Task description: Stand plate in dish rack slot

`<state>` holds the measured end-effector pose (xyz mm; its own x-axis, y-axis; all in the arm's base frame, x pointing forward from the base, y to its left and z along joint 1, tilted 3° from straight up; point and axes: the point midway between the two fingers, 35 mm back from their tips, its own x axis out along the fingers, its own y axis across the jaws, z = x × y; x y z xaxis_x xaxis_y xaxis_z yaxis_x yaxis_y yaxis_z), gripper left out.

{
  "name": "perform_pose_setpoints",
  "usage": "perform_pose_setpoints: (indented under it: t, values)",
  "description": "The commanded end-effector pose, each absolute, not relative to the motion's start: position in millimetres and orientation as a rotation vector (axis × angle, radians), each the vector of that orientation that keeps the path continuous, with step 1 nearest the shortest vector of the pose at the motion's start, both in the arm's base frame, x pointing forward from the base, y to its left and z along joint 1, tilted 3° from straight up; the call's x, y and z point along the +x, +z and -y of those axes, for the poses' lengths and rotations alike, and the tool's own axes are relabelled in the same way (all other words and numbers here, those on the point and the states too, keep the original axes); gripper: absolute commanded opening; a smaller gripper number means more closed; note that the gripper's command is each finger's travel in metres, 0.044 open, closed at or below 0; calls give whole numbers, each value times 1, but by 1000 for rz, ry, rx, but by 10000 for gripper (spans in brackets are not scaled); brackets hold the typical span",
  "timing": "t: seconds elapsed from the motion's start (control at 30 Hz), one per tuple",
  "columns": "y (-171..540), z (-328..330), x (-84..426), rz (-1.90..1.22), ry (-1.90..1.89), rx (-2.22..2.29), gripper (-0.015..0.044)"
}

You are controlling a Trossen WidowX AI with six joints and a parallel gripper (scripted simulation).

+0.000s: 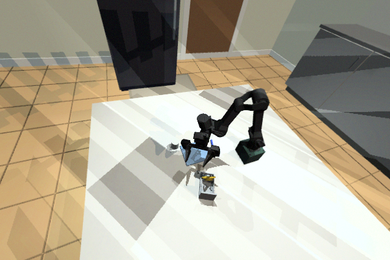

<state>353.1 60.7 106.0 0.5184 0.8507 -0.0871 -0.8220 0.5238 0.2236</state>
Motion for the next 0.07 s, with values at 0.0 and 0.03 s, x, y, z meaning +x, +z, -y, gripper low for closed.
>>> perform_pose_setpoints:
  t: [0.0, 0.03]
  values:
    - [109, -55, 370, -265, 920, 188, 400]
    - [109, -53, 373, -286, 898, 195, 400]
